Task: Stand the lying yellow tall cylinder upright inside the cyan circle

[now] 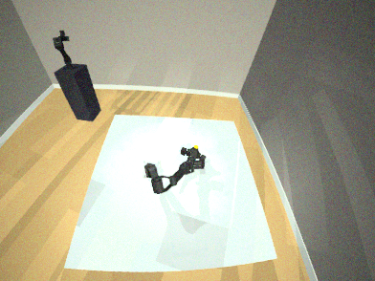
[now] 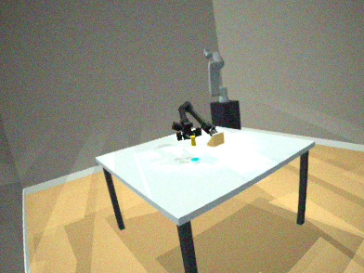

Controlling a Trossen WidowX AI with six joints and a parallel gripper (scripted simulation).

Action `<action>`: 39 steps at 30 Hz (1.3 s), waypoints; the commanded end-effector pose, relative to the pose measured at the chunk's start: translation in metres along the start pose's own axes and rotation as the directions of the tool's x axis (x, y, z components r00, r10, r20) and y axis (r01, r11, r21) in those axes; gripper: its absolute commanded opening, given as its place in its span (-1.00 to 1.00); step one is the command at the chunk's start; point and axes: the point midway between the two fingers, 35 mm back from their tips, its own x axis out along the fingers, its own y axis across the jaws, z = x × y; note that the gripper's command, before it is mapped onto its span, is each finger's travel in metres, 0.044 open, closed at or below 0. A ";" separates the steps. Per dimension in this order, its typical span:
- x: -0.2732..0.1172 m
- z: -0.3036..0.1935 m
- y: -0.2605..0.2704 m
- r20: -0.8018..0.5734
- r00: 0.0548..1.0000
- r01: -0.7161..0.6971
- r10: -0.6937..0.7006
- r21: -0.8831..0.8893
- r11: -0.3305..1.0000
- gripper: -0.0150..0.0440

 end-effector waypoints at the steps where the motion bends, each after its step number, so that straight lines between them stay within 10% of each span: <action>1: -0.004 0.003 0.001 0.033 0.999 0.012 -0.011 -0.025 1.000 -0.14; 39: 0.004 -0.073 -0.003 0.056 0.998 0.024 -0.022 -0.046 0.999 -0.14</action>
